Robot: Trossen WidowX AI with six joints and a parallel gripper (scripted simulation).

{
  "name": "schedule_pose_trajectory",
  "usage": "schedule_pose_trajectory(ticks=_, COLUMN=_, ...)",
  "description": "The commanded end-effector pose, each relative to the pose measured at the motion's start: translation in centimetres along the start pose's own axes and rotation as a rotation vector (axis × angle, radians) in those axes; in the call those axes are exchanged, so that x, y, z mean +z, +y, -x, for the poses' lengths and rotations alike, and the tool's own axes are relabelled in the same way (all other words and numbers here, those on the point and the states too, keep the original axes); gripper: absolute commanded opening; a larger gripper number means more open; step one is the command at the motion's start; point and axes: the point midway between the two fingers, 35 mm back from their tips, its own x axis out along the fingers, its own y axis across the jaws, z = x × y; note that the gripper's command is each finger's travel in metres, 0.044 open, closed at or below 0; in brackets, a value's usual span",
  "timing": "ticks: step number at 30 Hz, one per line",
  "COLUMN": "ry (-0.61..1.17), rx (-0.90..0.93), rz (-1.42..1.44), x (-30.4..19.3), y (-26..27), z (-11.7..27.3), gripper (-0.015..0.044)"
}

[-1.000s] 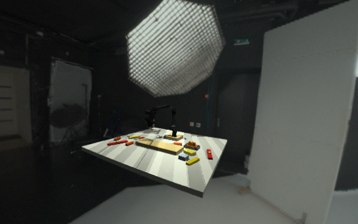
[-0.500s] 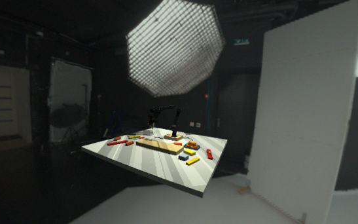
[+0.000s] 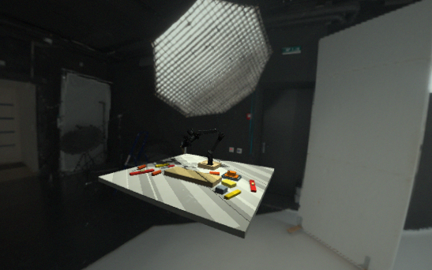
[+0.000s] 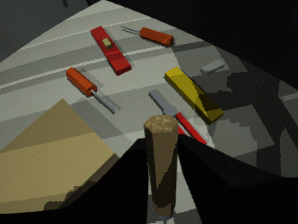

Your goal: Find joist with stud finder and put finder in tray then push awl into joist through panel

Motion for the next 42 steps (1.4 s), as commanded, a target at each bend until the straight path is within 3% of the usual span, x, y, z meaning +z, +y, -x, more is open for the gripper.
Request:
schedule_pose_trajectory(ticks=1, ry=-0.089, rx=-0.009, rz=-0.018, x=0.0, y=0.0, z=1.1, gripper=0.0000)
schedule_pose_trajectory(ticks=17, ry=-0.366, rx=-0.045, rz=-0.039, x=-0.9, y=-0.1, z=4.4, gripper=0.0000)
schedule_pose_trajectory(ticks=18, ry=-0.302, rx=-0.039, rz=-0.040, x=-0.6, y=-0.2, z=3.6, gripper=0.0000)
schedule_pose_trajectory(ticks=42, ry=-0.365, rx=0.242, rz=0.147, x=0.9, y=9.0, z=-2.0, gripper=0.0000)
